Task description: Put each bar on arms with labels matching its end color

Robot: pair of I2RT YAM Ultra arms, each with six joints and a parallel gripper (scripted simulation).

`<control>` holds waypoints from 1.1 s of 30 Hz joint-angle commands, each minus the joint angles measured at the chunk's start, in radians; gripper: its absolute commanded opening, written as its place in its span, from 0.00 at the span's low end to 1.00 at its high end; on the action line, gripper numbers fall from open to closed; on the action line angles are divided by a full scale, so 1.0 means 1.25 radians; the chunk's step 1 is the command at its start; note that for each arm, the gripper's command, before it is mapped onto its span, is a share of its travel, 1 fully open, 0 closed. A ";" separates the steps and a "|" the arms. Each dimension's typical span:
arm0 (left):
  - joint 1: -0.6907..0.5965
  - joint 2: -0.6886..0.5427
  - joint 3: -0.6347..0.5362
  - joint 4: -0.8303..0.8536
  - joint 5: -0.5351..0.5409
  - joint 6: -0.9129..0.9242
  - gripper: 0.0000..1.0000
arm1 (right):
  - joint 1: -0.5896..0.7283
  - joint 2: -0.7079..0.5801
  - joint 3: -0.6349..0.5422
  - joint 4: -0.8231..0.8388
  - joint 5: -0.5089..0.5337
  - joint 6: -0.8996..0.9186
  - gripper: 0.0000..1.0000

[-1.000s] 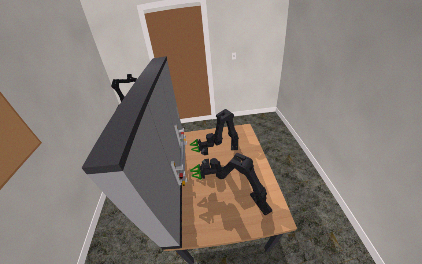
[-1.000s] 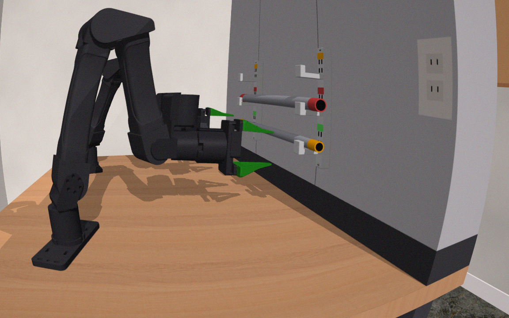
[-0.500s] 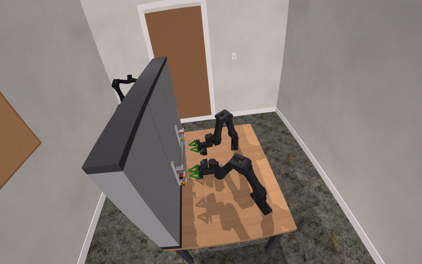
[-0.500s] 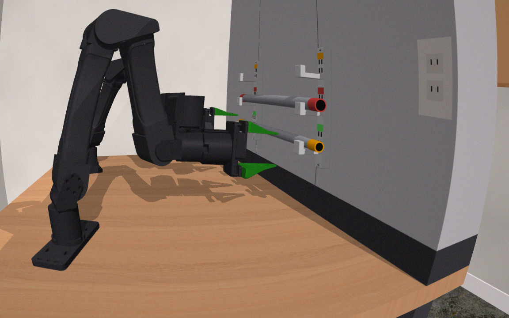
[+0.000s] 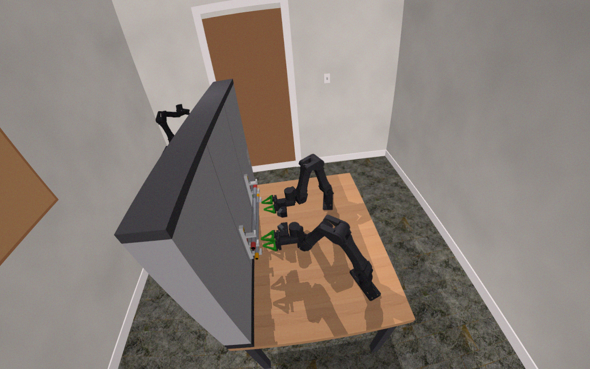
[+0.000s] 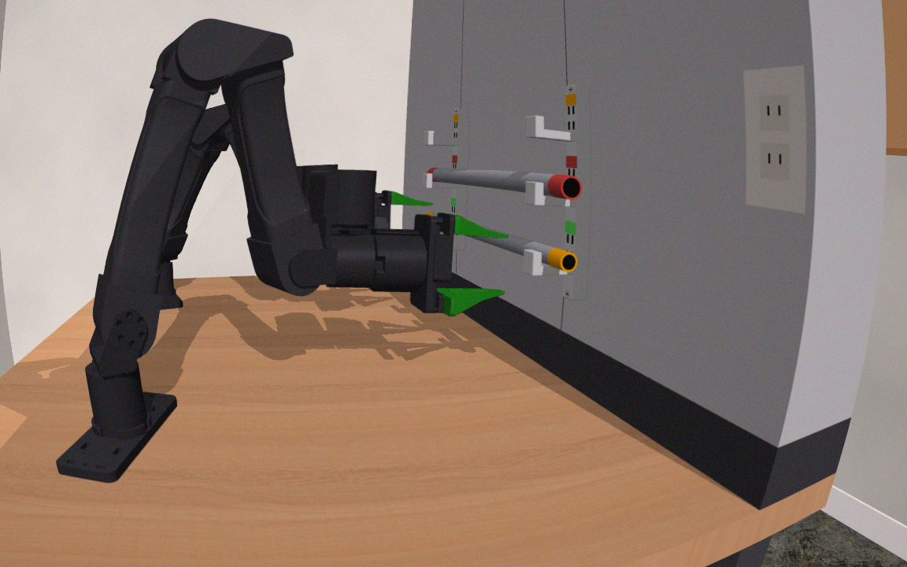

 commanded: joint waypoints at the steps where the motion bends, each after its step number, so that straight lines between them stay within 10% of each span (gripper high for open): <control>1: 0.012 0.013 0.032 -0.023 0.013 -0.001 0.63 | -0.010 0.003 0.040 0.004 -0.011 0.007 0.65; 33: 0.039 0.059 0.116 -0.062 0.040 -0.001 0.56 | -0.035 0.053 0.119 -0.026 -0.036 0.007 0.57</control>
